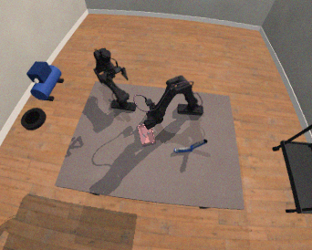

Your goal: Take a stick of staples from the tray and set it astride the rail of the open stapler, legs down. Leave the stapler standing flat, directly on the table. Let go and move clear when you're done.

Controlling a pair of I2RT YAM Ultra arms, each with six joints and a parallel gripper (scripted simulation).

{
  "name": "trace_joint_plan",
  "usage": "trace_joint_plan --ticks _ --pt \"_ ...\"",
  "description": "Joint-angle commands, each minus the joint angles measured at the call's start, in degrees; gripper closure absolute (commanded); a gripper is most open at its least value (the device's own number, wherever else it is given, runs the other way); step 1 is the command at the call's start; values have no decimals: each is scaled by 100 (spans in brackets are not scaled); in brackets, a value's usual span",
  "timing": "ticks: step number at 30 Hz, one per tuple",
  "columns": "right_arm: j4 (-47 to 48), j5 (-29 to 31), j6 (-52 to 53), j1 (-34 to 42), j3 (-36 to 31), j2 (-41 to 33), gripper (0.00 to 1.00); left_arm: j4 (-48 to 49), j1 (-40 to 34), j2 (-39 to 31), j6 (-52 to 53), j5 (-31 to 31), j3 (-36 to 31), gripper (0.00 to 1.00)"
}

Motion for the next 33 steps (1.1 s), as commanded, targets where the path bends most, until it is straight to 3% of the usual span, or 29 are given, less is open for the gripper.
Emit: trace_joint_plan --ticks 1,11,13,29,33 --pt "-37 7 5 -35 97 3 0 -119 23 46 130 214 136 91" --pt "-37 7 5 -35 97 3 0 -128 22 51 137 215 142 91" --pt "-37 7 5 -35 97 3 0 -128 22 51 137 215 142 69" --pt "-37 7 5 -35 97 3 0 -1020 396 -241 700 98 400 69" --pt "-37 7 5 -35 97 3 0 -1466 552 -57 915 63 764 69"
